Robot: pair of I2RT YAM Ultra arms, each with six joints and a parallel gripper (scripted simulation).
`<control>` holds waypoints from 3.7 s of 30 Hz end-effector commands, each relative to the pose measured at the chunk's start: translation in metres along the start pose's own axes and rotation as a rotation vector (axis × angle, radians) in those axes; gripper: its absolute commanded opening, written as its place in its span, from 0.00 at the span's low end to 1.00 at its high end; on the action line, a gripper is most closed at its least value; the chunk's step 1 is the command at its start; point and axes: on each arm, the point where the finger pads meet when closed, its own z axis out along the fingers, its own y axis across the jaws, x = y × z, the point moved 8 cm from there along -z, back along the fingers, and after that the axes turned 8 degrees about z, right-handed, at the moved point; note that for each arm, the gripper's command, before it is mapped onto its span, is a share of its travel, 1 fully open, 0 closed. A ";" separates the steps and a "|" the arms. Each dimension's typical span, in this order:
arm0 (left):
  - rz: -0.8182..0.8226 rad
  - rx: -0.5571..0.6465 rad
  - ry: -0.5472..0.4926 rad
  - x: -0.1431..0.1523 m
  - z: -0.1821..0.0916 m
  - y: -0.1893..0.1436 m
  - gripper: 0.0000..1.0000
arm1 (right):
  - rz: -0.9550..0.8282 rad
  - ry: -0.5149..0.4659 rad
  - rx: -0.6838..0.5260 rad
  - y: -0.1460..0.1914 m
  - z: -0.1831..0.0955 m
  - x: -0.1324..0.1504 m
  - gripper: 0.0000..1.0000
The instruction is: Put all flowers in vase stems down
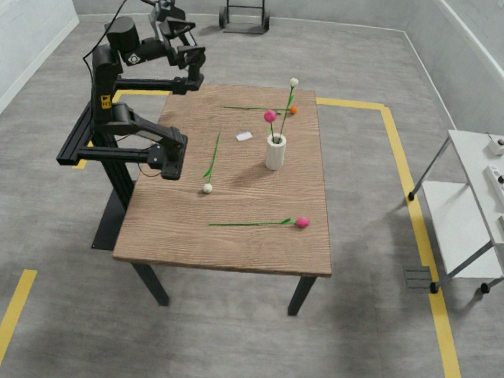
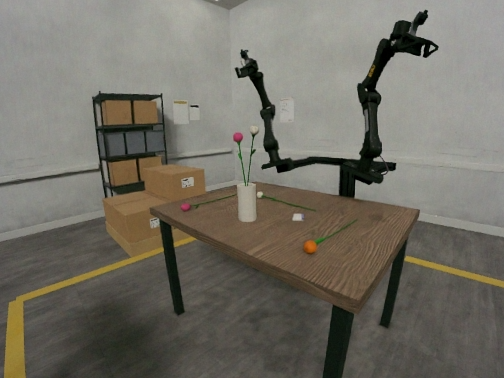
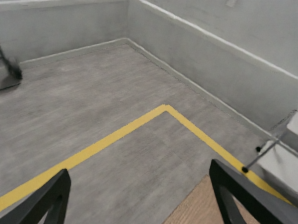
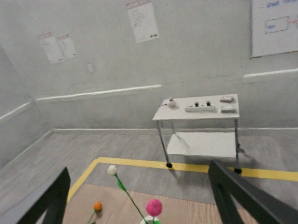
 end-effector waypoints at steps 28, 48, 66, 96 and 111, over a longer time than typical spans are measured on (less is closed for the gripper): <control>-0.003 -0.667 0.052 -0.001 -0.027 0.046 1.00 | -0.001 -0.075 0.451 -0.030 -0.016 -0.006 1.00; -0.012 -0.695 0.079 0.006 -0.017 0.057 1.00 | 0.002 -0.065 0.471 -0.039 -0.003 -0.004 1.00; -0.019 -0.692 0.099 0.034 0.041 0.102 1.00 | 0.008 -0.038 0.472 -0.077 0.068 0.014 1.00; -0.018 -0.689 0.094 0.177 0.145 0.167 1.00 | 0.005 -0.048 0.465 -0.153 0.183 0.138 1.00; -0.016 -0.690 0.090 0.210 0.153 0.168 1.00 | 0.006 -0.043 0.465 -0.164 0.194 0.172 1.00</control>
